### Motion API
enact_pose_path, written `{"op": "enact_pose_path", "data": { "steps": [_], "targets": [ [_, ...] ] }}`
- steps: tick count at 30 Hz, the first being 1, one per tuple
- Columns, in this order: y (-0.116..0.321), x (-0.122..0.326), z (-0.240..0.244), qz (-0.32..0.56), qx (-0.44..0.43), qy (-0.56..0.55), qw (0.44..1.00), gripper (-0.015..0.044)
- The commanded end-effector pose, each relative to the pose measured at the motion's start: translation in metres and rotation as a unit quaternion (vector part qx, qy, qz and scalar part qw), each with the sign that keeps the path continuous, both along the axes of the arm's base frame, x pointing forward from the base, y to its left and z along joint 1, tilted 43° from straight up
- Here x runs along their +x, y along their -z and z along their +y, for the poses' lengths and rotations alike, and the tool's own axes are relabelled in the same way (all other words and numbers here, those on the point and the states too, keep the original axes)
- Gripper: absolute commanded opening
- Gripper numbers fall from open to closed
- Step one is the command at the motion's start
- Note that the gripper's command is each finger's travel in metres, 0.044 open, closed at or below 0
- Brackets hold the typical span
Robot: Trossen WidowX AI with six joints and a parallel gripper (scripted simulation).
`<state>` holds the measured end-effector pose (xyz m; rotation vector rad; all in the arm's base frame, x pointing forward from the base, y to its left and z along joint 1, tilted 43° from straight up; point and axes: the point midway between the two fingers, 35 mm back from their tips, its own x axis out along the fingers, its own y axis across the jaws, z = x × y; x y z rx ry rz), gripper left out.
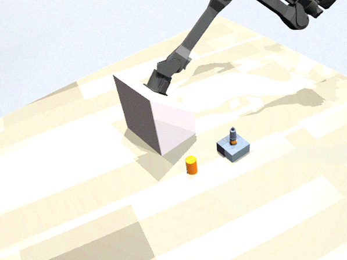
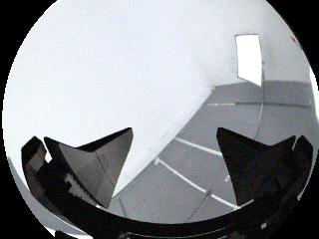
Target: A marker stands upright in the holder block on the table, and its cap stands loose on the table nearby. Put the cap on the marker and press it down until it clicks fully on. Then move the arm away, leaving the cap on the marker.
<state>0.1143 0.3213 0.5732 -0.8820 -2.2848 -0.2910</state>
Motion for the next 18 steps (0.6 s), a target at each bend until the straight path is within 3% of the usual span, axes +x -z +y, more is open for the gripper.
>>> {"op": "enact_pose_path", "data": {
  "steps": [1, 6, 18],
  "targets": [
    [0.001, 0.002, 0.001, 0.004, -0.004, 0.001, 1.0, 0.0374],
    [0.023, 0.066, 0.02, 0.109, -0.1, 0.022, 0.989, 0.0256],
    [0.115, 0.229, 0.016, 0.412, -0.263, 0.07, 0.87, 0.0256]
  ]
}}
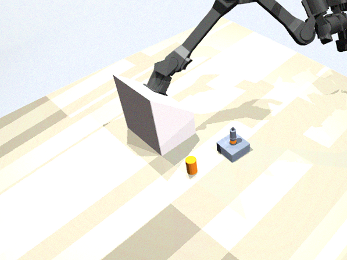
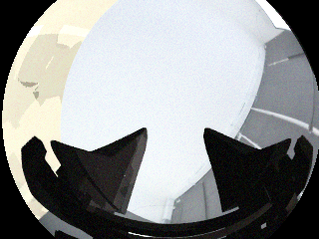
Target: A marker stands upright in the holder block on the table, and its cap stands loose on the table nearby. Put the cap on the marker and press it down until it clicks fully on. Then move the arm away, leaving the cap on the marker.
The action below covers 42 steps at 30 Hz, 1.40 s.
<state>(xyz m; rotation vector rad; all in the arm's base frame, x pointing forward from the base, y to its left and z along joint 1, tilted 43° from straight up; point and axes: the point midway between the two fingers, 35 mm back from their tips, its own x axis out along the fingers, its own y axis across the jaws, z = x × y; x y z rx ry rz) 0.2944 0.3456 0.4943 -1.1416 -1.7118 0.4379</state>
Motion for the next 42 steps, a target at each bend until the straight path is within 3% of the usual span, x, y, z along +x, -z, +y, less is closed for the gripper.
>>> {"op": "enact_pose_path", "data": {
  "steps": [1, 11, 21, 32, 42],
  "targets": [
    [0.046, 0.061, -0.012, 0.134, -0.053, 0.031, 0.989, 0.0256],
    [0.148, 0.159, -0.071, 0.403, -0.109, 0.101, 0.903, 0.0256],
    [0.264, 0.211, -0.159, 0.655, -0.097, 0.16, 0.732, 0.0256],
    [0.389, 0.198, -0.274, 0.868, -0.013, 0.206, 0.452, 0.0256],
    [0.483, 0.116, -0.366, 0.966, 0.115, 0.204, 0.107, 0.0256]
  ]
}}
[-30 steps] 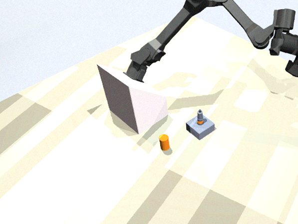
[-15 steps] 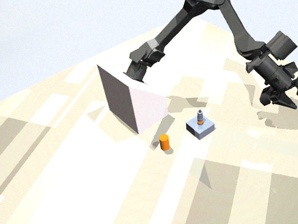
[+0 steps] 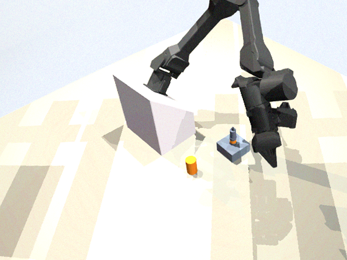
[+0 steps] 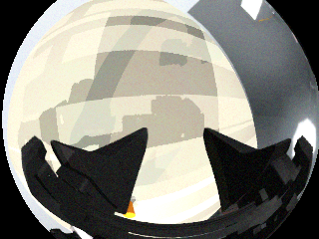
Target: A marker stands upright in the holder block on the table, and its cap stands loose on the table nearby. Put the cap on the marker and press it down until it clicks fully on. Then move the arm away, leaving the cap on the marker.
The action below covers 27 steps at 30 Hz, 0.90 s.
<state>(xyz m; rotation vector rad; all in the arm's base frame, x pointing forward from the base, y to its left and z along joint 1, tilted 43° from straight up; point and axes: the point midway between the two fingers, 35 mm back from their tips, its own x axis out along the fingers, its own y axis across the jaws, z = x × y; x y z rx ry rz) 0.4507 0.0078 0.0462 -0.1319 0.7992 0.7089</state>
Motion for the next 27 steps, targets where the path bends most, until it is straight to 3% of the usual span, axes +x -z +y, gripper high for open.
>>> {"op": "enact_pose_path", "data": {
  "steps": [1, 7, 13, 24, 27],
  "targets": [
    [0.042, -0.052, -0.035, 0.162, 0.043, 0.095, 0.981, 0.0256],
    [0.072, -0.126, -0.065, 0.354, 0.102, 0.217, 0.904, 0.0256],
    [0.077, -0.196, -0.074, 0.52, 0.171, 0.302, 0.781, 0.0256],
    [0.077, -0.196, -0.074, 0.524, 0.174, 0.304, 0.776, 0.0256],
    [0.095, -0.196, -0.058, 0.524, 0.174, 0.304, 0.776, 0.0256]
  ]
}}
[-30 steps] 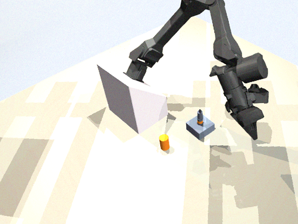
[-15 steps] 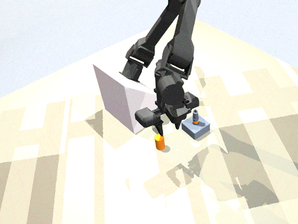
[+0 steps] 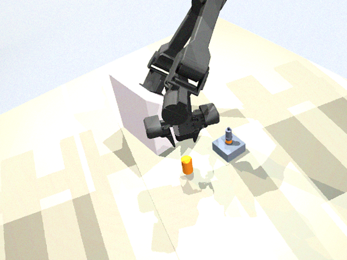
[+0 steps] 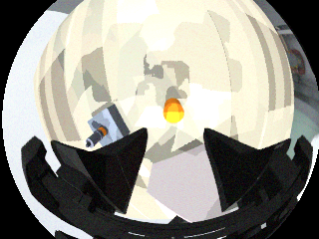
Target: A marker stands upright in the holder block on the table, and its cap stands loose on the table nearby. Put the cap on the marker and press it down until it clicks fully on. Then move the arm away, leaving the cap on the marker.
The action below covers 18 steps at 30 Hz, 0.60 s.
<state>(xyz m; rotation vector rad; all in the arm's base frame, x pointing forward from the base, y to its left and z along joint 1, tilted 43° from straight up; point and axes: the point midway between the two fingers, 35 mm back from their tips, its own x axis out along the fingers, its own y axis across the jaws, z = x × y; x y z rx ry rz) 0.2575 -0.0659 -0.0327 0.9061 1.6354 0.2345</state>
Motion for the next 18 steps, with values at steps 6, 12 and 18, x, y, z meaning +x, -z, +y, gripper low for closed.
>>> {"op": "enact_pose_path", "data": {
  "steps": [6, 12, 18],
  "targets": [
    [0.024, -0.004, 0.023, 0.008, 0.005, 0.001, 1.0, 0.0256],
    [0.035, -0.003, 0.033, 0.008, 0.006, 0.001, 1.0, 0.0256],
    [0.038, -0.002, 0.036, 0.008, 0.006, 0.001, 1.0, 0.0256]
  ]
}}
